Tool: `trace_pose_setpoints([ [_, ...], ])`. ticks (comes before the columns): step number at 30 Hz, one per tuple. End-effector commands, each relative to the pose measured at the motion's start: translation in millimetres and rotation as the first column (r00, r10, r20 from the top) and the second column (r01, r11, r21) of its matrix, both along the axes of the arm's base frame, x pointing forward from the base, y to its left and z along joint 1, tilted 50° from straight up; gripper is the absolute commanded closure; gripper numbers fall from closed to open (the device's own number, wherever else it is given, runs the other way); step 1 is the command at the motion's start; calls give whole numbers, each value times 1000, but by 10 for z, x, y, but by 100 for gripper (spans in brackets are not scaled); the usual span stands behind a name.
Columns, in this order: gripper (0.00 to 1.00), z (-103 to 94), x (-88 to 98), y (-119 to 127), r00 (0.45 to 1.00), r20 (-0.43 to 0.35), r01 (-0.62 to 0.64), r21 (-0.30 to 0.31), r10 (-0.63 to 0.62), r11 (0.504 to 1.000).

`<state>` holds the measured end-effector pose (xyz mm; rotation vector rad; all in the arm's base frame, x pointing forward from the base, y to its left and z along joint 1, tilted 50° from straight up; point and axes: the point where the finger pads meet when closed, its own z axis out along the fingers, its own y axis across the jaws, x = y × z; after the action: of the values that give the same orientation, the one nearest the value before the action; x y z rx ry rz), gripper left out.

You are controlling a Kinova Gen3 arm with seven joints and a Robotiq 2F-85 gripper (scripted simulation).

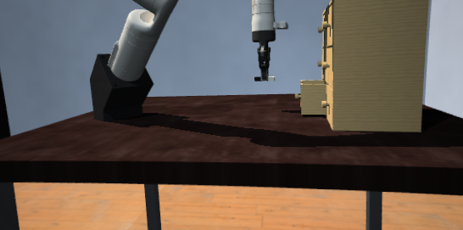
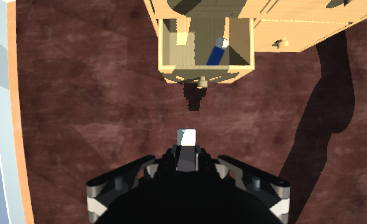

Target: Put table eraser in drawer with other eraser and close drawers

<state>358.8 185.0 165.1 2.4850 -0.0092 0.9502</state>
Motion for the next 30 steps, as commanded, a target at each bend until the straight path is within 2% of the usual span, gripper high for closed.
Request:
trace_pose_setpoints([
  [1,81,1,-1,6,1000,1,-1,1,1,1000],
  [15,81,30,-29,25,1000,1,0,2,0,1000],
  [24,81,198,-192,138,1000,1,0,2,0,1000],
  [30,81,215,-208,149,1000,1,0,2,0,1000],
])
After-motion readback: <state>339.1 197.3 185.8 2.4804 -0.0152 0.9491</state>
